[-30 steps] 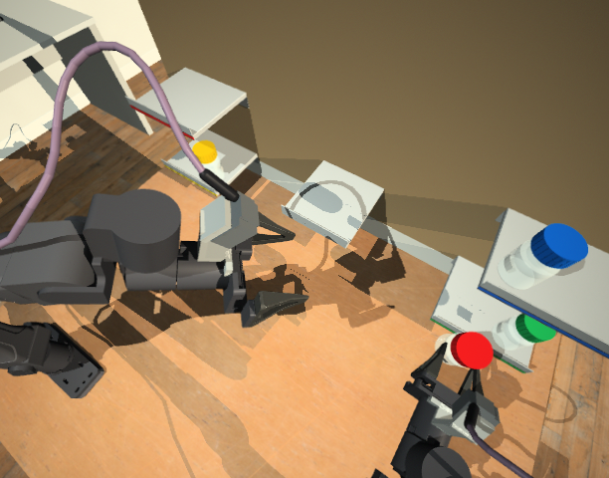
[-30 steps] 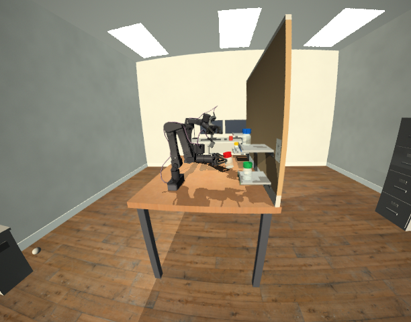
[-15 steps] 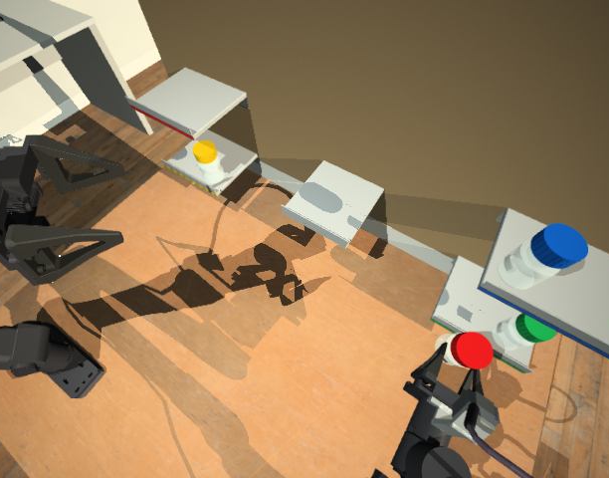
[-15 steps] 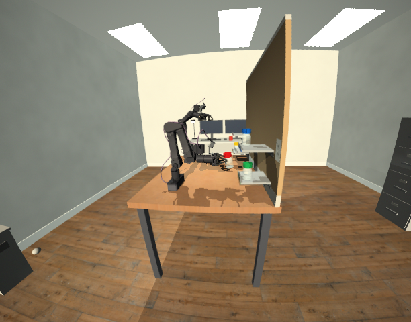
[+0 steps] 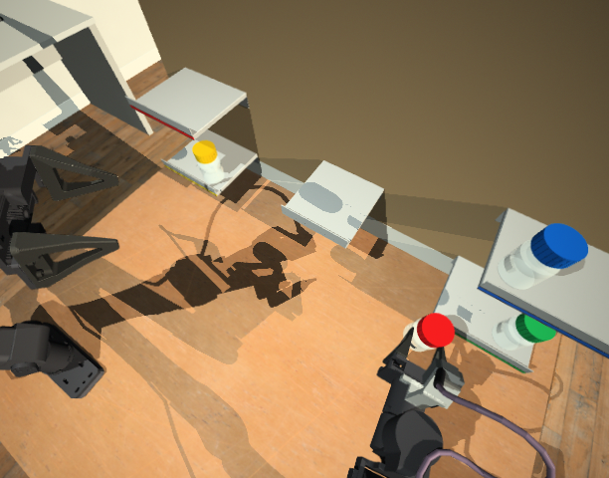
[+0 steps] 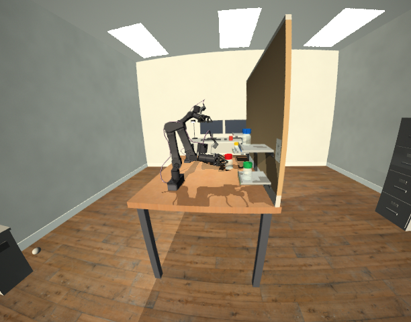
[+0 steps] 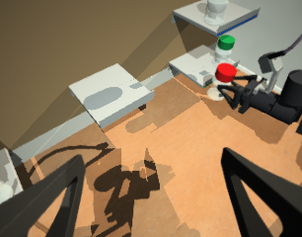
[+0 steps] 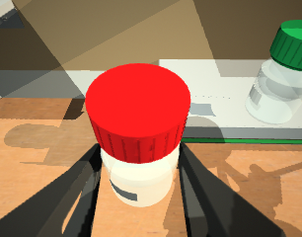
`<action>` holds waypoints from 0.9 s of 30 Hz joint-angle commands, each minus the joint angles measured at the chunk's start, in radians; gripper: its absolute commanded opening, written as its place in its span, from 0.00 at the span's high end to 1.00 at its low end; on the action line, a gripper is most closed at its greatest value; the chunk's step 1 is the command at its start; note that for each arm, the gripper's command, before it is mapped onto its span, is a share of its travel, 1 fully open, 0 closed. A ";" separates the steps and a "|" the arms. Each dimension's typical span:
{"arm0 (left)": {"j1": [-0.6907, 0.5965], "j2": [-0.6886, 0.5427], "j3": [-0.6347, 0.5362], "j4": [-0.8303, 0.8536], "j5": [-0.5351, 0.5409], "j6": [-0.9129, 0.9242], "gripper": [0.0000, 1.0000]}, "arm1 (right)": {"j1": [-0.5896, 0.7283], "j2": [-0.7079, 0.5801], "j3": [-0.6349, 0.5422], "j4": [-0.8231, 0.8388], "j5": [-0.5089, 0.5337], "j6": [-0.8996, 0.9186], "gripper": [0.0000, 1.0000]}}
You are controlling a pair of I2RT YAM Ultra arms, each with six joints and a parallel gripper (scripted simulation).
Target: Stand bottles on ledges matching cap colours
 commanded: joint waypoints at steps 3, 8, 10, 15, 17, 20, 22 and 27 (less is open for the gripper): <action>0.012 -0.025 0.000 -0.015 -0.003 -0.007 0.00 | 0.095 -0.005 0.140 -0.077 0.130 -0.002 0.51; 0.012 -0.025 0.000 -0.015 -0.003 -0.007 0.00 | 0.279 0.062 0.342 -0.214 0.326 0.006 0.51; 0.012 -0.025 0.000 -0.015 -0.003 -0.007 0.00 | 0.339 0.096 0.429 -0.261 0.398 0.002 0.51; 0.012 -0.025 0.000 -0.015 -0.003 -0.007 0.00 | 0.517 0.162 0.643 -0.341 0.596 -0.029 0.51; 0.012 -0.025 0.000 -0.015 -0.003 -0.007 0.00 | 0.588 0.188 0.724 -0.366 0.667 -0.035 0.51; 0.012 -0.025 0.000 -0.015 -0.003 -0.007 0.00 | 0.624 0.219 0.783 -0.389 0.716 -0.042 0.51; 0.012 -0.025 0.000 -0.015 -0.003 -0.007 0.00 | 0.676 0.238 0.826 -0.401 0.763 -0.039 0.51; 0.012 -0.025 0.000 -0.015 -0.003 -0.007 0.00 | 0.742 0.313 0.873 -0.438 0.851 -0.009 0.51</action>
